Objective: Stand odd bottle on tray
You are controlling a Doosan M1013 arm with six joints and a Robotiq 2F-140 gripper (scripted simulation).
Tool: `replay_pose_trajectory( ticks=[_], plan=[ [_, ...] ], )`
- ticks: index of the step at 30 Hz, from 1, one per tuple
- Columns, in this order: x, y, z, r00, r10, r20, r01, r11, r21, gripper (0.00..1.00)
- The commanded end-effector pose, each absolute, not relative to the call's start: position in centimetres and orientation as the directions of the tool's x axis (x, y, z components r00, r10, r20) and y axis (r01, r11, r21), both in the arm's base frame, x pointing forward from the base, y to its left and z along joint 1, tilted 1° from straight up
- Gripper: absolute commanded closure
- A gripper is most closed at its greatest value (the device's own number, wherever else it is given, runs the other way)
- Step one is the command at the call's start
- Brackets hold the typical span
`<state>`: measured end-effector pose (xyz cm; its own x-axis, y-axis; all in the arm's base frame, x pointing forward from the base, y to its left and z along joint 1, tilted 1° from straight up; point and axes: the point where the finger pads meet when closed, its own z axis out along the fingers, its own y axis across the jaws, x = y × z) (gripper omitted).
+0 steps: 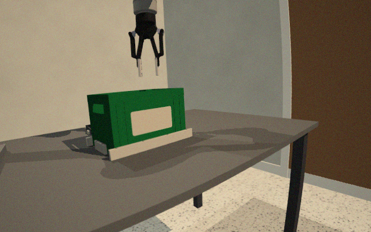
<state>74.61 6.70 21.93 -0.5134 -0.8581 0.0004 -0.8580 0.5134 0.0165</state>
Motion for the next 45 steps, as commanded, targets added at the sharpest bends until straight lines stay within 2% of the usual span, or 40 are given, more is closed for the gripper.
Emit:
replay_pose_trajectory(
  ticks=[1, 45],
  plan=[
    [74.6, 6.7, 21.8, -0.513, -0.858, 0.000, -0.858, 0.513, 0.016, 0.62],
    [74.6, 6.7, 17.8, -0.513, -0.858, 0.000, -0.858, 0.513, 0.016, 0.62]
  ],
)
